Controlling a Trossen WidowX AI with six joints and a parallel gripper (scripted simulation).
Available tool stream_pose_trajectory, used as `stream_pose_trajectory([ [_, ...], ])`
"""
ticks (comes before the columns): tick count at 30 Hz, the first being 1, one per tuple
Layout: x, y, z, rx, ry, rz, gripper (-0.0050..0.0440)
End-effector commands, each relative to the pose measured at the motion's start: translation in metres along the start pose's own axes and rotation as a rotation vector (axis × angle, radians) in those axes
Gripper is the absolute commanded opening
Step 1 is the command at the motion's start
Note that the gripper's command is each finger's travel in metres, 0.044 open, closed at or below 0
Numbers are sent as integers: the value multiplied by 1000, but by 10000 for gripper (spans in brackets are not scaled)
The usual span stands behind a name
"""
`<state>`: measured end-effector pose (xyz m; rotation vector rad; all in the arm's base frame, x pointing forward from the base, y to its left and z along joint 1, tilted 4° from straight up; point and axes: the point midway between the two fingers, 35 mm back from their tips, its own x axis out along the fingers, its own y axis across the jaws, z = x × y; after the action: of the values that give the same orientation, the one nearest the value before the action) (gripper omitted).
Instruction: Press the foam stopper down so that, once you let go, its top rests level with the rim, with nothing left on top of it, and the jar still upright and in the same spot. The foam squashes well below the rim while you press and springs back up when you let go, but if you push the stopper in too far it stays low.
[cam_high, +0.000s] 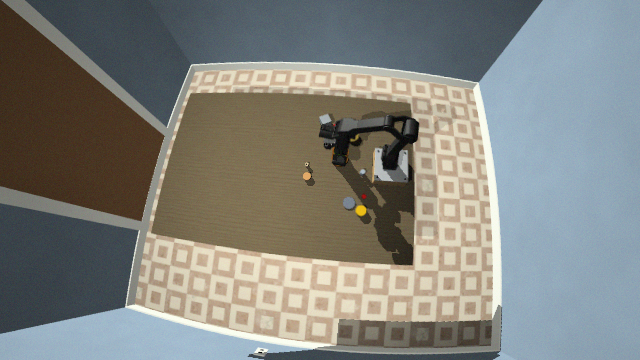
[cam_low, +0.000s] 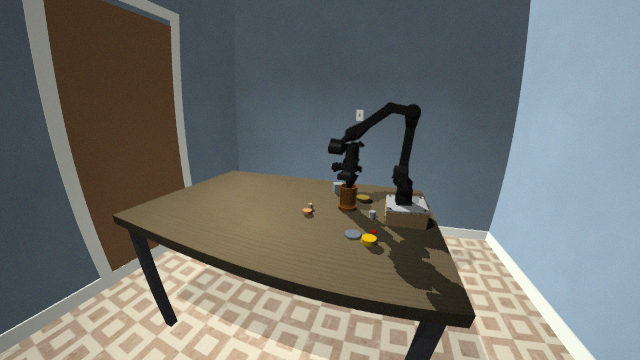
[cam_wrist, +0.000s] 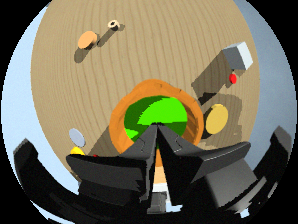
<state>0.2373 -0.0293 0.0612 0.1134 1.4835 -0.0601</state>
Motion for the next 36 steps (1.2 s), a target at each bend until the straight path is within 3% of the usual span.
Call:
stream_pose_trajectory([
  [1, 2, 0, -3, 3, 9, 1, 0],
  [22, 1, 0, -1, 3, 3, 1, 0],
  [30, -46, 0, 9, 3, 5, 1, 0],
  [32, -46, 0, 9, 3, 5, 1, 0],
  [36, -91, 0, 9, 3, 7, 1, 0],
])
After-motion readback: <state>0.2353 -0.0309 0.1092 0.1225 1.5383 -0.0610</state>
